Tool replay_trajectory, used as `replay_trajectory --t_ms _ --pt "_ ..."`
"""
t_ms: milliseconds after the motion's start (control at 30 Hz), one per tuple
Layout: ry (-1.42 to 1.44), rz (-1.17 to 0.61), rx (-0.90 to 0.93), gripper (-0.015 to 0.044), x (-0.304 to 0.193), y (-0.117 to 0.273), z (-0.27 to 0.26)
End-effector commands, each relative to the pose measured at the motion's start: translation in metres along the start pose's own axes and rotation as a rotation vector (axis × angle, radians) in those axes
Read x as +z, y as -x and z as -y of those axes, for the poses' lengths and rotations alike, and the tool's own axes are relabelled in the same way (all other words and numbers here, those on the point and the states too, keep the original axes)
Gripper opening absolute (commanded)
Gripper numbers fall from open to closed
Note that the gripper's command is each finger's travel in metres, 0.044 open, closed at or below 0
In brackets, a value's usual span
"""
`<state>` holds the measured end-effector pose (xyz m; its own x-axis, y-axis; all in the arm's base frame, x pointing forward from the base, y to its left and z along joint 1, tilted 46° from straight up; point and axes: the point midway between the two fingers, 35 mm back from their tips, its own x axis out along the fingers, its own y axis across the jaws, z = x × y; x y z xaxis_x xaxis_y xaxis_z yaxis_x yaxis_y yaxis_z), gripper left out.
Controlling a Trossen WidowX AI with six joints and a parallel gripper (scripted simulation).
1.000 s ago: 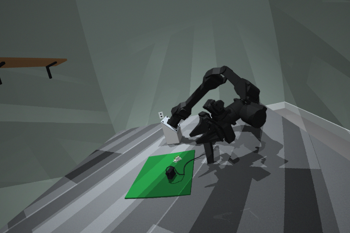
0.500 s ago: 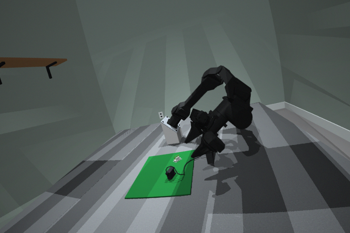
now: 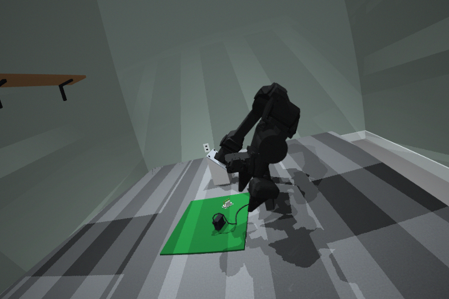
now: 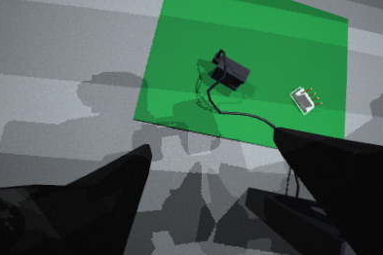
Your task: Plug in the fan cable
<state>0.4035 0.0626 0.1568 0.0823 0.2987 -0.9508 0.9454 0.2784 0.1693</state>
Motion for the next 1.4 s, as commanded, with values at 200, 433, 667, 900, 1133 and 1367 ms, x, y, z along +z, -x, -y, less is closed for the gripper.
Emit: replay_trajectory --t_ms 200,433,667,900,1133,1367 --pt "0.024 -0.327 0.113 0.044 0.002 0.008 -0.011" --pt "0.018 -0.399 0.15 0.044 0.005 0.011 -0.012" --pt "0.018 -0.399 0.15 0.044 0.005 0.011 -0.012" --pt "0.018 -0.399 0.15 0.044 0.005 0.011 -0.012" --pt "0.018 -0.399 0.15 0.044 0.005 0.011 -0.012" --pt "0.018 -0.399 0.15 0.044 0.005 0.011 -0.012"
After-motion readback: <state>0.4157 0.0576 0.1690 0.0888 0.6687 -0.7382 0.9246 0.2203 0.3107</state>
